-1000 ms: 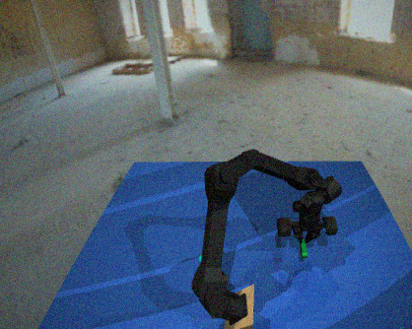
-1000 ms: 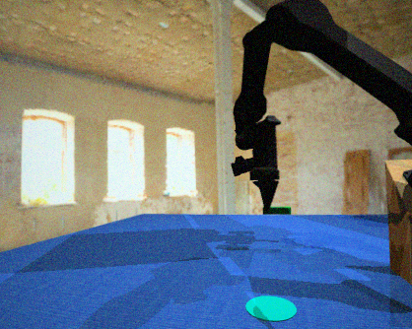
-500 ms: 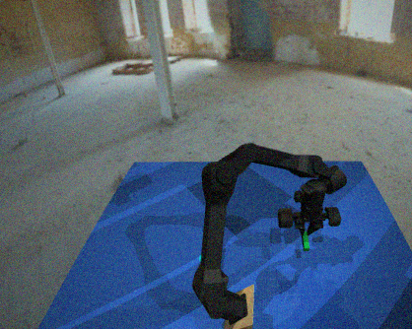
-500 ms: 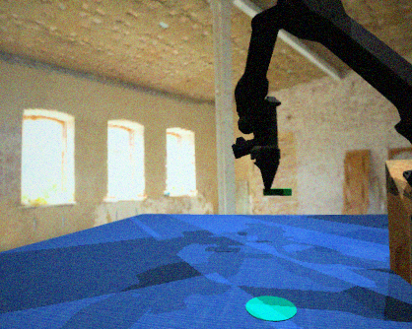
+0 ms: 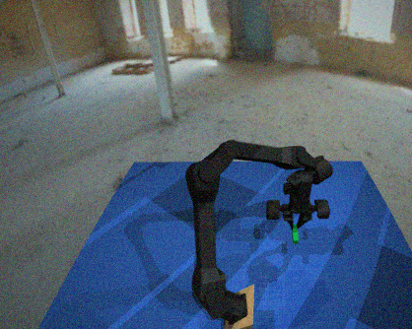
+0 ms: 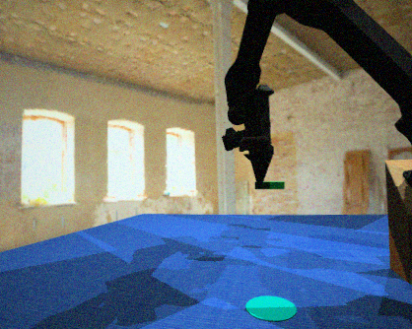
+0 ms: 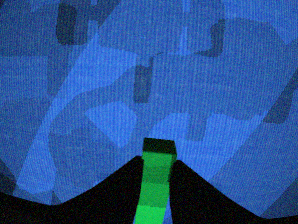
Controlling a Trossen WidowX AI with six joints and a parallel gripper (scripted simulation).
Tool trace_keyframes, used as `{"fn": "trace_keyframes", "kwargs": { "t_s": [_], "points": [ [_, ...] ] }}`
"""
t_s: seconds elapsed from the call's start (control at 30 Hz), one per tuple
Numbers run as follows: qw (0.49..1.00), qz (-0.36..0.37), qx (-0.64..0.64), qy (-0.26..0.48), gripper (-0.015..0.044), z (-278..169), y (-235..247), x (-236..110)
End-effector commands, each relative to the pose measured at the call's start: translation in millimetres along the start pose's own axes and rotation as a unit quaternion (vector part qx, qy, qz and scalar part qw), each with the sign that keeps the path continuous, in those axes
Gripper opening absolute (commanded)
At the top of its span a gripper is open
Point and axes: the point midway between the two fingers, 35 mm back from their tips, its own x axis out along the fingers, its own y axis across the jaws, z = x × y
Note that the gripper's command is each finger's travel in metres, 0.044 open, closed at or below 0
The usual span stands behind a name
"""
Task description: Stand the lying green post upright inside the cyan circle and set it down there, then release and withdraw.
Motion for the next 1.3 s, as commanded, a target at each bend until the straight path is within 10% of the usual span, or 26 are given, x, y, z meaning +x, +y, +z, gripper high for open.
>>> {"fn": "trace_keyframes", "kwargs": {
  "t_s": [0.0, 1.27],
  "points": [
    [1.0, 0.003, 0.012, 0.004, 0.0022, 2, 15, 0],
    [0.996, -0.001, 0.087, 0.001, 0.0022, 16, 137, -17]
  ]
}}
